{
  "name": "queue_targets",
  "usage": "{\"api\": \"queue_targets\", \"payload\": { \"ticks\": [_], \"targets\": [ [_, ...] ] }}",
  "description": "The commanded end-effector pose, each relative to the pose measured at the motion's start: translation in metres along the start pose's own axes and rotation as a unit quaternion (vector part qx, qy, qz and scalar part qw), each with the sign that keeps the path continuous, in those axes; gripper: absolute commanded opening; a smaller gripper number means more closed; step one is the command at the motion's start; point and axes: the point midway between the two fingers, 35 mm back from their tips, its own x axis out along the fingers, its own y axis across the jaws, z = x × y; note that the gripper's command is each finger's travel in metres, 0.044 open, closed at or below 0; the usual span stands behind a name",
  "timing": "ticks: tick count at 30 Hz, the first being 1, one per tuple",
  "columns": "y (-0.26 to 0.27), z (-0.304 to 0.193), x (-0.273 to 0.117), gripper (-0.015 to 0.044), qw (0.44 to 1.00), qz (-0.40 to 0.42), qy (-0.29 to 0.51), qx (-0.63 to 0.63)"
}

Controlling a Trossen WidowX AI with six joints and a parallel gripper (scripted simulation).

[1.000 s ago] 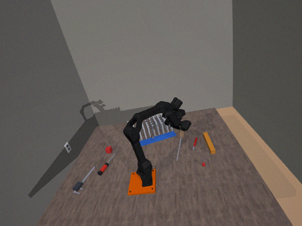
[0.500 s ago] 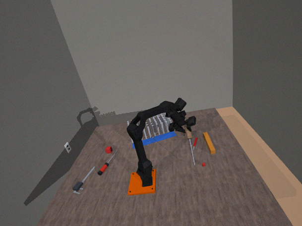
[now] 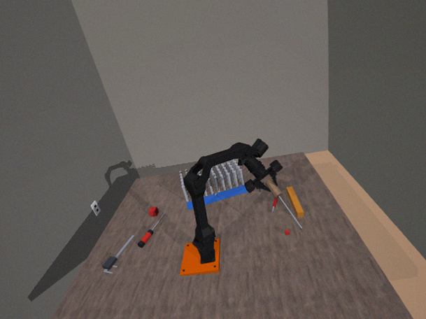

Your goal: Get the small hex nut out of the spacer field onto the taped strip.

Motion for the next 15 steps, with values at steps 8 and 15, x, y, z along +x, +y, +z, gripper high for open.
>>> {"api": "queue_targets", "payload": {
  "ticks": [8, 15],
  "targets": [
    [-0.02, -0.015, 0.008, 0.0, 0.984, -0.015, 0.058, -0.17],
    [-0.03, -0.026, 0.014, 0.0, 0.955, -0.007, 0.098, -0.28]
  ]
}}
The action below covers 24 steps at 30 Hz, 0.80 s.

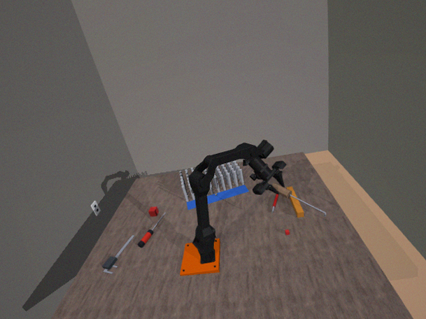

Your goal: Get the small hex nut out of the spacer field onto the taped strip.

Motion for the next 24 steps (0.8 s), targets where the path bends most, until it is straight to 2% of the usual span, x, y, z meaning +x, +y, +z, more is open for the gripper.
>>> {"api": "queue_targets", "payload": {
  "ticks": [1, 24],
  "targets": [
    [-0.006, -0.009, 0.001, 0.0, 0.998, -0.001, 0.023, -0.056],
    [-0.006, -0.006, 0.014, 0.0, 0.996, 0.002, 0.031, -0.08]
  ]
}}
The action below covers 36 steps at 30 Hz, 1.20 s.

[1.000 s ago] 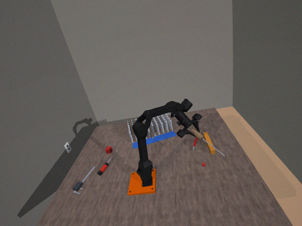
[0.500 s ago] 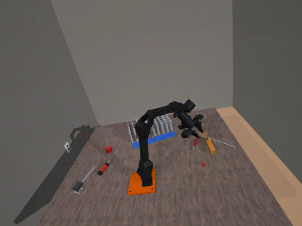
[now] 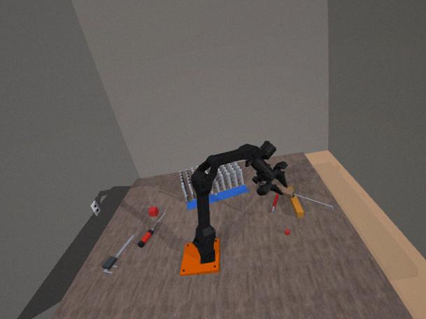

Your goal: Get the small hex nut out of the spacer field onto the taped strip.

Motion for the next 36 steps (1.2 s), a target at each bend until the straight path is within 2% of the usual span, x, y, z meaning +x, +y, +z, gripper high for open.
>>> {"api": "queue_targets", "payload": {
  "ticks": [1, 36],
  "targets": [
    [0.001, 0.001, 0.004, 0.0, 1.0, 0.001, 0.004, -0.003],
    [0.004, 0.017, 0.031, 0.0, 1.0, 0.001, 0.004, -0.002]
  ]
}}
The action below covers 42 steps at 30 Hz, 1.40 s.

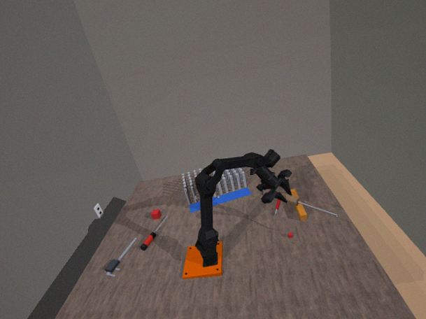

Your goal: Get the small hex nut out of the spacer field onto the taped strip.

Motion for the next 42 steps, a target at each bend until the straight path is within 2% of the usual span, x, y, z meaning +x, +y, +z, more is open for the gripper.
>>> {"api": "queue_targets", "payload": {
  "ticks": [1, 42],
  "targets": [
    [0.001, 0.001, 0.004, 0.0, 1.0, 0.001, 0.004, -0.001],
    [0.009, 0.02, 0.033, 0.0, 1.0, 0.001, 0.004, -0.001]
  ]
}}
